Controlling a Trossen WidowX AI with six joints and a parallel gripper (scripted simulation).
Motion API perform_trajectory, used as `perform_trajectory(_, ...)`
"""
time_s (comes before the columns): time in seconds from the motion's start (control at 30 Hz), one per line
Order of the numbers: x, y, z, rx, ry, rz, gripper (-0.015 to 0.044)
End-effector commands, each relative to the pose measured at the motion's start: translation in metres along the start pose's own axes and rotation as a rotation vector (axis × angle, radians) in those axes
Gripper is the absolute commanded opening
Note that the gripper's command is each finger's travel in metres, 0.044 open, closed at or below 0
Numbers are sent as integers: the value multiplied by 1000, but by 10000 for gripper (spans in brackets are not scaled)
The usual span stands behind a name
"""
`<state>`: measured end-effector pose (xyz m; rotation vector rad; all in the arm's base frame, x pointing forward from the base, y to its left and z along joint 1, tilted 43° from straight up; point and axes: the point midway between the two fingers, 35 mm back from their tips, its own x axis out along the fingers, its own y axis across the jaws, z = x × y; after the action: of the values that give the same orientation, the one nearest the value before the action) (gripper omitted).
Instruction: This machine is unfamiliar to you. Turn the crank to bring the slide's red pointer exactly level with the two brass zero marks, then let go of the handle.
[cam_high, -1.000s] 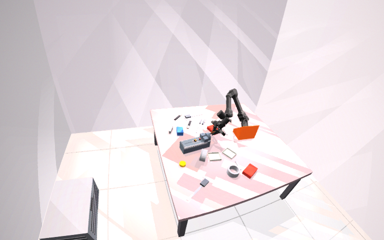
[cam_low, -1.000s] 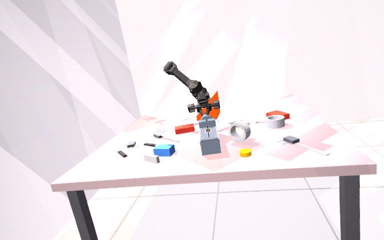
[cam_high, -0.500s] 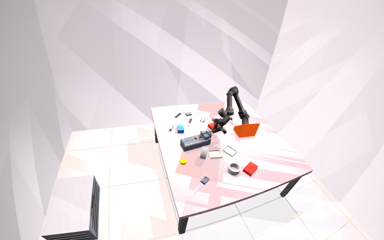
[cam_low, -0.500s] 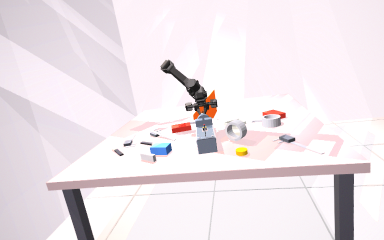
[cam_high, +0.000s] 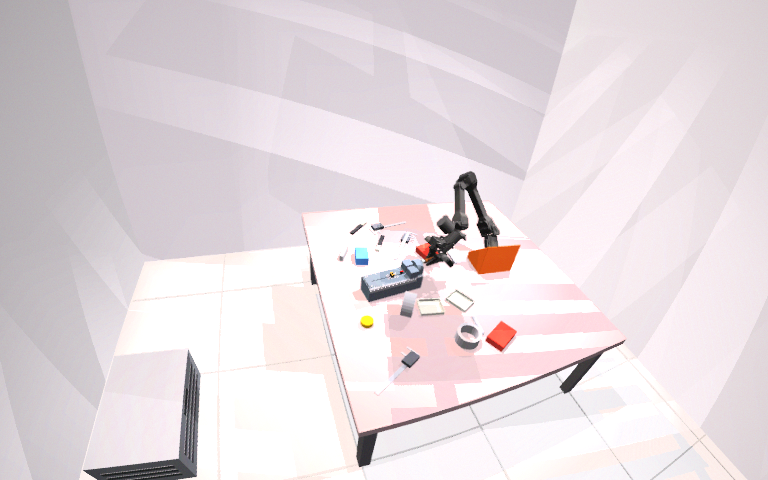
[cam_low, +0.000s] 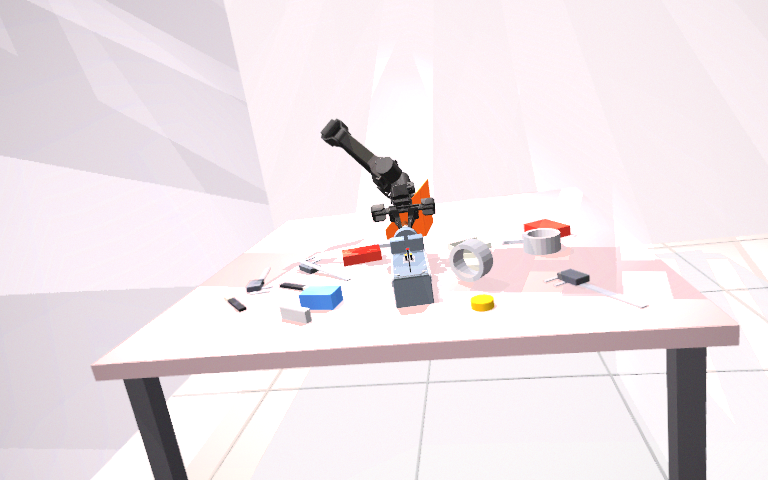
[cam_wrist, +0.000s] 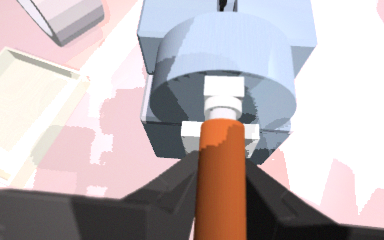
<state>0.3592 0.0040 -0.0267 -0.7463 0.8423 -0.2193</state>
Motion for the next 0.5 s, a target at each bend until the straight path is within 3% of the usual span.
perform_trajectory(0.0, 0, 9, -1, -13, -3, 24, 0)
perform_trajectory(0.47, 2, 13, -2, -13, -3, 24, 0)
